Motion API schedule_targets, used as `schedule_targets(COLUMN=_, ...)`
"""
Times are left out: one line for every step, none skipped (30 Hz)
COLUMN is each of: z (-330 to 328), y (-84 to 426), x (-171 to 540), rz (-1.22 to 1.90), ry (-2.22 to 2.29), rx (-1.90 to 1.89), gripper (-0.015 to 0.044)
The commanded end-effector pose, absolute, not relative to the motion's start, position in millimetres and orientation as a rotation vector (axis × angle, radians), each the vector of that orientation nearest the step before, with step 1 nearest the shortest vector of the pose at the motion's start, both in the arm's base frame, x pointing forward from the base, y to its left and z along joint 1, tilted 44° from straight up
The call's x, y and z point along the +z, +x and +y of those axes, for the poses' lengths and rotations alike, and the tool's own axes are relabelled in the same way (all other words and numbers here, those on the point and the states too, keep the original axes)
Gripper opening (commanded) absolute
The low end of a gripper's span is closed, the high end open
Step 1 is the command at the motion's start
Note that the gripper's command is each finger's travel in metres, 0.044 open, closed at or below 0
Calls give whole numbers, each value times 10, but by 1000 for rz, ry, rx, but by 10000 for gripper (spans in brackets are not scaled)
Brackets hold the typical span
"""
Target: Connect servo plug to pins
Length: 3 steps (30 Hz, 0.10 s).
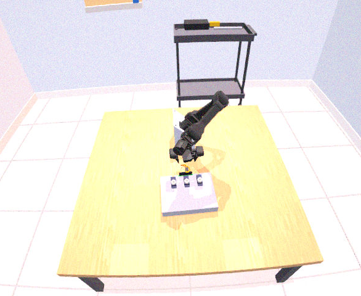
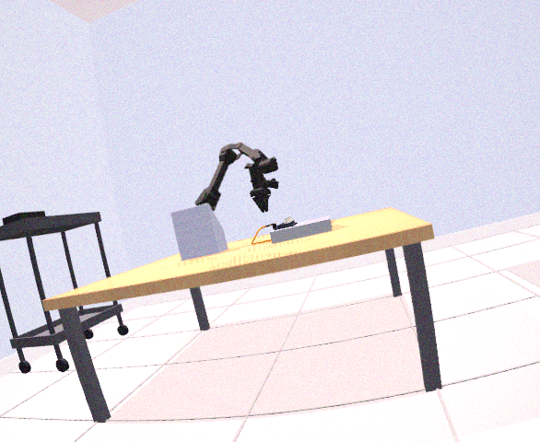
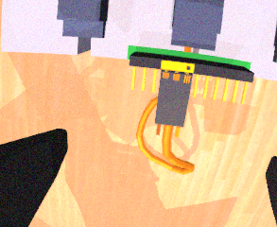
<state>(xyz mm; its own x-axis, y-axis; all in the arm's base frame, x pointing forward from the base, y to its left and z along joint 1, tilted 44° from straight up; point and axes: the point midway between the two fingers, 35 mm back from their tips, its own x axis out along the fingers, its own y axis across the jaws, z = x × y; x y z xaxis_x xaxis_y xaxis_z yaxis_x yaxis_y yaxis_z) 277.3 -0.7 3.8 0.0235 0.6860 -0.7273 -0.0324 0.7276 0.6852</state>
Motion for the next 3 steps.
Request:
schedule_targets(z=-11, y=2769, x=37, rz=1455, ry=564, rx=608, gripper=440)
schedule_targets(z=-11, y=2769, x=37, rz=1455, ry=564, rx=608, gripper=440)
schedule_targets(z=-11, y=2769, x=37, rz=1455, ry=564, rx=608, gripper=440)
